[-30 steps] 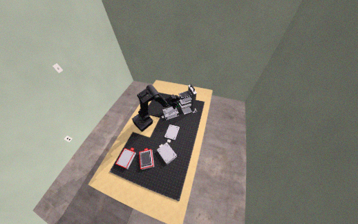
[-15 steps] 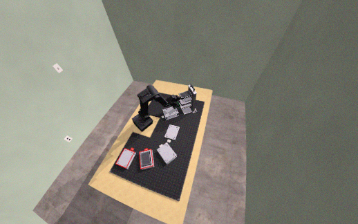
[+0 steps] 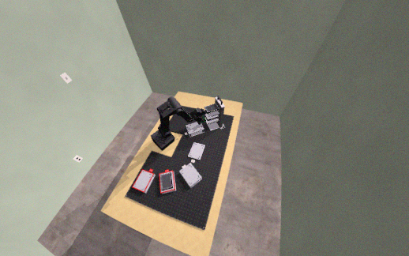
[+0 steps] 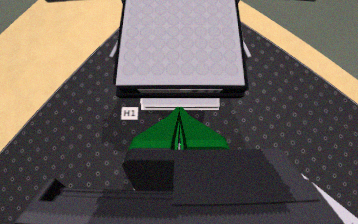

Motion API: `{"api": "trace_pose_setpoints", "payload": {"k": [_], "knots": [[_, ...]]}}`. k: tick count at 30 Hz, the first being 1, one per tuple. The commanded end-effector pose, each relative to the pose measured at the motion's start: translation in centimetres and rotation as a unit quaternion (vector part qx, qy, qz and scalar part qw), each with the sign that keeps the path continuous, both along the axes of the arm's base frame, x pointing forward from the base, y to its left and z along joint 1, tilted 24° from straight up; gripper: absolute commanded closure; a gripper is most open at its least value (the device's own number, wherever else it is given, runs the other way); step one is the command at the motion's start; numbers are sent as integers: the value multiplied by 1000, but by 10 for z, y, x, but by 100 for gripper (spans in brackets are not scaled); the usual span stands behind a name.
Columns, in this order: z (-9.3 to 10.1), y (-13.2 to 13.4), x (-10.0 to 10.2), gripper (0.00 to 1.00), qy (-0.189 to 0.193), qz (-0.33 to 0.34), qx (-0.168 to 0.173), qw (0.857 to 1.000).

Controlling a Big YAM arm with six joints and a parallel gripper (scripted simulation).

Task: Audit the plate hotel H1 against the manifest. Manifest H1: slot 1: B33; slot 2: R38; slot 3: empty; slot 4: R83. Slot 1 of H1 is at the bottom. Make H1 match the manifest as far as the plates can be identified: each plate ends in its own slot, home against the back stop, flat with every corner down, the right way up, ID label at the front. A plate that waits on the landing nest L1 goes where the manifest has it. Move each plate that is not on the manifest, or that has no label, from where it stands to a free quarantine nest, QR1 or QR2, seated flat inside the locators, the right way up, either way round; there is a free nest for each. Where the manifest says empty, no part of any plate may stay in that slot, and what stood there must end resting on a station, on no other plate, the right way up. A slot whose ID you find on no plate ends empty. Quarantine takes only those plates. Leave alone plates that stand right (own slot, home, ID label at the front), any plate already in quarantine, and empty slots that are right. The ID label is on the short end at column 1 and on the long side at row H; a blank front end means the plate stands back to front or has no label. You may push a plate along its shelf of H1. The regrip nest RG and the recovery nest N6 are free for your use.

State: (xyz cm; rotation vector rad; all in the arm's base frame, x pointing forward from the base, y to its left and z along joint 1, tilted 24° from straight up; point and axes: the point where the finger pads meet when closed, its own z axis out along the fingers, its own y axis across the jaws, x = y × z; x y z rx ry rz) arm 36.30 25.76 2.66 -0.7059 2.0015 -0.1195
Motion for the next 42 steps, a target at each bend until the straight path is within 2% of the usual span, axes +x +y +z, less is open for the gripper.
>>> {"api": "trace_pose_setpoints", "payload": {"k": [1,24,26,28,29,33,36,39,42], "knots": [[6,9,21,100,-9,-6,5,1000],[6,9,21,100,-9,-6,5,1000],[10,9,20,100,-17,-8,15,1000],[6,4,15,100,-14,-11,15,1000],[-2,-4,5,100,-5,-11,7,1000],[0,1,1,100,-7,-4,10,1000],[-4,1,-10,100,-4,2,8,1000],[7,0,-11,100,-13,1,18,1000],[7,-3,-15,100,-14,-1,20,1000]]}}
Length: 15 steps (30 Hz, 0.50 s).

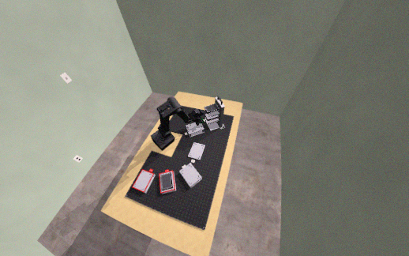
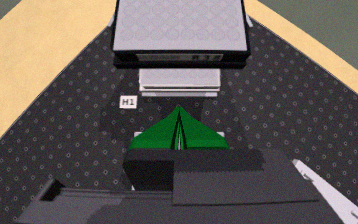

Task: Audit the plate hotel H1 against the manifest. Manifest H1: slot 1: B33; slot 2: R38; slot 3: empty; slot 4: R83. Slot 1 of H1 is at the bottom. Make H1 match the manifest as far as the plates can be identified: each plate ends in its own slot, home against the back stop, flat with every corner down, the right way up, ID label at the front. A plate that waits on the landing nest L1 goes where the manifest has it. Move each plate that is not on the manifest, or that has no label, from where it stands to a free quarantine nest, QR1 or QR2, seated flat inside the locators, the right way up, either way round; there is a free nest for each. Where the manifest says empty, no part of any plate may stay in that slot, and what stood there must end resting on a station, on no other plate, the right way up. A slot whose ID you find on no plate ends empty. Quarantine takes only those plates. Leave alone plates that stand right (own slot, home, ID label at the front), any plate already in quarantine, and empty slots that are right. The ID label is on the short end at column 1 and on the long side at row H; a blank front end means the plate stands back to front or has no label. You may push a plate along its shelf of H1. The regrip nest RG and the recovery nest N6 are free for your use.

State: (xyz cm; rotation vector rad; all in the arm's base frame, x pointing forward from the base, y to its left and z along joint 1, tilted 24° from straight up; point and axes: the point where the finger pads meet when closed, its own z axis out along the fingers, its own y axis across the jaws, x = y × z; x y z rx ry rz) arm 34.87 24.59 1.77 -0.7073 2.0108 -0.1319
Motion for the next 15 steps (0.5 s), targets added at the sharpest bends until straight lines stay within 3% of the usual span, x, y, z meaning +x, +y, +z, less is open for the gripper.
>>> {"api": "trace_pose_setpoints", "payload": {"k": [1,8,15], "knots": [[16,9,-3,100,-18,5,25,1000],[17,2,-3,100,-20,-4,28,999],[12,-2,-20,100,-17,4,25,1000]]}}
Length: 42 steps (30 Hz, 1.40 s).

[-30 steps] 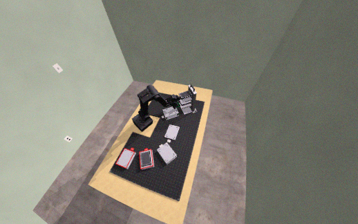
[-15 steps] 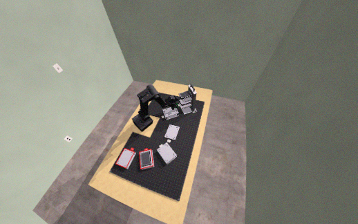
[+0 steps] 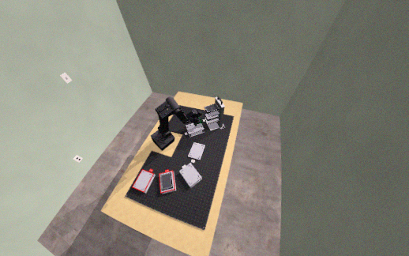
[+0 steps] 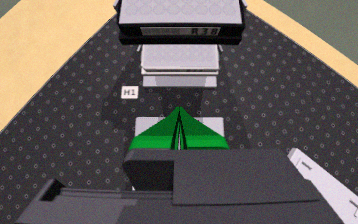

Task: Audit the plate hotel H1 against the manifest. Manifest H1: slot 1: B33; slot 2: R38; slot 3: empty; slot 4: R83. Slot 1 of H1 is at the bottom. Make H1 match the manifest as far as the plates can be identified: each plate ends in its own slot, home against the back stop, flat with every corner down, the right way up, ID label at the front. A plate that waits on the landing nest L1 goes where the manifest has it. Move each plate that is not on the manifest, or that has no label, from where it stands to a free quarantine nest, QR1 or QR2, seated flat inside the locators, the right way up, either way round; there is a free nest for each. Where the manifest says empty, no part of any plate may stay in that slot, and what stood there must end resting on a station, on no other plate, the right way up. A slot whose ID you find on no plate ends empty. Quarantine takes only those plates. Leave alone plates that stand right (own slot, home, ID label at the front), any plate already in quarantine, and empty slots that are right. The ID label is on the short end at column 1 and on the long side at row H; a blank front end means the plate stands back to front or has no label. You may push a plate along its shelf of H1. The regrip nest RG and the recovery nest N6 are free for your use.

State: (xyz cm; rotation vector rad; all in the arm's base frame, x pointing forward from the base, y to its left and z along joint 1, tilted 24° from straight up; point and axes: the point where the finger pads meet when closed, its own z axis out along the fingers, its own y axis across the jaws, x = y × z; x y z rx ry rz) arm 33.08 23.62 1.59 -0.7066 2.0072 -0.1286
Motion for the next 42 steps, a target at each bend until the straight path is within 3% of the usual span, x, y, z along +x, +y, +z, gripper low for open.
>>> {"api": "trace_pose_setpoints", "payload": {"k": [1,7,10,24,27,38,39,42], "knots": [[13,7,-3,100,-15,3,23,1000],[11,2,-12,100,-15,3,23,1000],[13,-1,-7,100,-18,-4,26,999],[6,-11,-33,100,-14,3,23,1000],[8,-13,-29,100,-17,-3,26,1000],[2,-22,-50,100,-13,3,23,1000],[-1,-24,-53,100,-4,3,11,1000],[13,-12,-47,100,-12,3,22,1000]]}}
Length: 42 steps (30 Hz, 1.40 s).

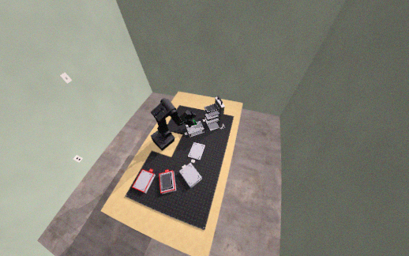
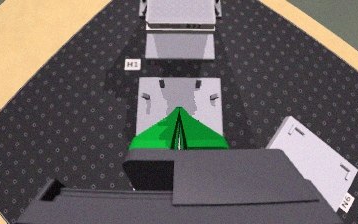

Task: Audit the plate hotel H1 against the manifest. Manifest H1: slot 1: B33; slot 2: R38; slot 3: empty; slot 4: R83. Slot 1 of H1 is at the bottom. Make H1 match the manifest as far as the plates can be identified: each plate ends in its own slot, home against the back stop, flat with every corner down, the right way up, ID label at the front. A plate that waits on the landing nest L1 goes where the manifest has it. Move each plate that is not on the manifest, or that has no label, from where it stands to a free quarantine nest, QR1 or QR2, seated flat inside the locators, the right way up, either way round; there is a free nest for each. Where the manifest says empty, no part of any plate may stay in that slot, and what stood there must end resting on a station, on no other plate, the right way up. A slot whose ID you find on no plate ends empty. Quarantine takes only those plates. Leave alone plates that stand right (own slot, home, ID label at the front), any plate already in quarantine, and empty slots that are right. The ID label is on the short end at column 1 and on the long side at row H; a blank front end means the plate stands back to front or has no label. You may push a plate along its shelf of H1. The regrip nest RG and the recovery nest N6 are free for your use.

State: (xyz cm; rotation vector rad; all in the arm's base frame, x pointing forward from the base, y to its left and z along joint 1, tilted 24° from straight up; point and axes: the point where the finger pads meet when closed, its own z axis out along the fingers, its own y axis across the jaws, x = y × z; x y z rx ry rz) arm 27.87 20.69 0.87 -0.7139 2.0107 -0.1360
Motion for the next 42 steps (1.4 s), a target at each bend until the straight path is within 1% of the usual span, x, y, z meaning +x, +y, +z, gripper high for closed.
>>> {"api": "trace_pose_setpoints", "payload": {"k": [1,2,7,10,12,14,16,19,20,23,25,27,30,31,32,33,42], "knots": [[20,17,6,100,-14,2,27,1000],[19,14,2,100,-11,2,23,1000],[38,23,1,100,-16,2,30,999],[41,21,-5,100,-12,2,26,1000],[52,27,-4,100,-16,2,32,999],[59,29,-5,100,-17,2,34,999],[58,25,-11,100,-13,2,27,1000],[59,24,-13,100,-12,2,26,1000],[70,32,-9,100,-18,2,35,999],[79,34,-12,100,-18,2,36,999],[79,31,-17,100,-14,2,31,999],[90,36,-17,100,-17,2,37,999],[99,38,-20,100,-18,2,38,999],[96,35,-23,100,-15,2,33,999],[84,25,-29,100,-8,2,20,1000],[90,29,-22,100,-13,0,25,1000],[90,29,-22,100,-13,0,25,1000]]}}
